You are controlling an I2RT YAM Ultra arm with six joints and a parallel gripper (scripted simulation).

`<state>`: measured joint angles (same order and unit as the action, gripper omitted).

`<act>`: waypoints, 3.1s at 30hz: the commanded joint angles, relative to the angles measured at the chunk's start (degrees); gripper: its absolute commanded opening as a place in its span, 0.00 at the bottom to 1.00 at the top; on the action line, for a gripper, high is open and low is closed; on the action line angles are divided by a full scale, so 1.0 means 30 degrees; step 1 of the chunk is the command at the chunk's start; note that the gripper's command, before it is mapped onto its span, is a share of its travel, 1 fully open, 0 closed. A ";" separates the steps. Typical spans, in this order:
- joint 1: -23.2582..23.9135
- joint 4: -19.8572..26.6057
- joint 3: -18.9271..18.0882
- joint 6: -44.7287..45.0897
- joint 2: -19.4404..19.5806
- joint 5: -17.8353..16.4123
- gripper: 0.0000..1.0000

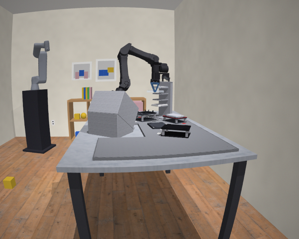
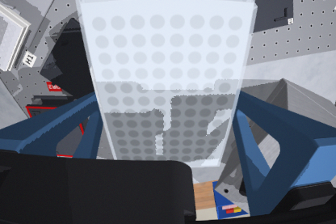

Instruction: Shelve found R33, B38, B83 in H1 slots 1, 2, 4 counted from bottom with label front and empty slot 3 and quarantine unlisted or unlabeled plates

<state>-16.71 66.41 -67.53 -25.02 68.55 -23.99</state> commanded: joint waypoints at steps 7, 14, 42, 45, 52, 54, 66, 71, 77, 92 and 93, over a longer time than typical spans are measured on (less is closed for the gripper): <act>0.0824 0.0058 0.0154 -0.2375 -0.0333 -0.0533 0.86; 0.1110 0.0150 0.0440 -0.3674 -0.0140 -0.0641 0.86; 0.6565 0.0432 0.1120 -0.6071 0.1019 -0.2331 0.86; 0.6563 0.0424 0.1127 -0.6391 0.1019 -0.2227 0.86; 0.7340 0.0670 0.1670 -0.8123 0.1900 -0.2505 0.86; 0.7852 0.0657 0.1801 -0.8428 0.2047 -0.2611 0.86; 1.0324 0.0600 0.2283 -1.0008 0.3010 -0.3005 0.86; 1.1360 0.0589 0.1950 -1.1012 0.3547 -0.3082 0.86; 1.0714 -0.0201 0.2739 -1.2564 0.2854 -0.2958 0.86; 0.8989 -0.3777 0.4658 -1.4599 0.4074 -0.2646 0.86; 0.8871 -0.4034 0.4778 -1.4738 0.4167 -0.2628 0.86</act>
<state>10.46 58.00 -54.39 -67.20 80.23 -32.75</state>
